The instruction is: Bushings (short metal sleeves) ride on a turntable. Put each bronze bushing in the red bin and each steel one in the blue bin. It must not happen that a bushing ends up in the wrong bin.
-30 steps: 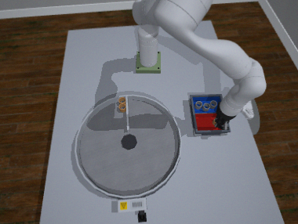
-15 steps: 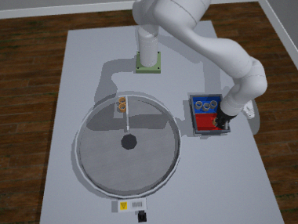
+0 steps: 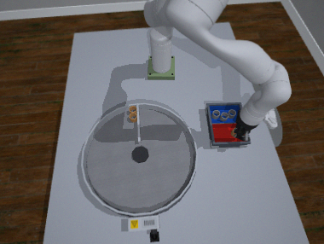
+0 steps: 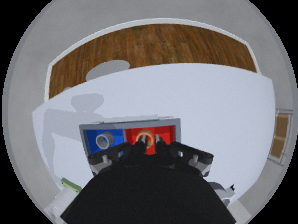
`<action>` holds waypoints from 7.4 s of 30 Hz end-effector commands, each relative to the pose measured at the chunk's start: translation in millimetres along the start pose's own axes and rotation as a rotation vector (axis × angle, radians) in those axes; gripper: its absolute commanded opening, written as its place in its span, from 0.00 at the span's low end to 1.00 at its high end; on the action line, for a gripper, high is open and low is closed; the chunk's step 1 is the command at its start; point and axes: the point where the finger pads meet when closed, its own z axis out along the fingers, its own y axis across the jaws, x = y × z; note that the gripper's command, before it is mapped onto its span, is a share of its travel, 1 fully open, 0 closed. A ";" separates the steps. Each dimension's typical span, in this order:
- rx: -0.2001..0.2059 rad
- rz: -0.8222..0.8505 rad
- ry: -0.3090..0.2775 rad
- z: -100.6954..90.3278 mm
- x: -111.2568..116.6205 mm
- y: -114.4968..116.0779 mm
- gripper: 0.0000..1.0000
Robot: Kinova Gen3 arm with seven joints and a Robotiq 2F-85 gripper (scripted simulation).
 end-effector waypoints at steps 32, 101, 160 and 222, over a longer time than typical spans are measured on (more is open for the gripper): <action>-0.002 0.000 0.001 -9.9 0.4 0.6 0.16; -0.001 -0.001 0.001 -118.8 0.6 -0.2 0.16; -0.001 -0.001 0.001 -118.5 -10.0 -1.0 0.14; -0.002 0.000 0.001 -108.0 -368.9 -27.3 0.14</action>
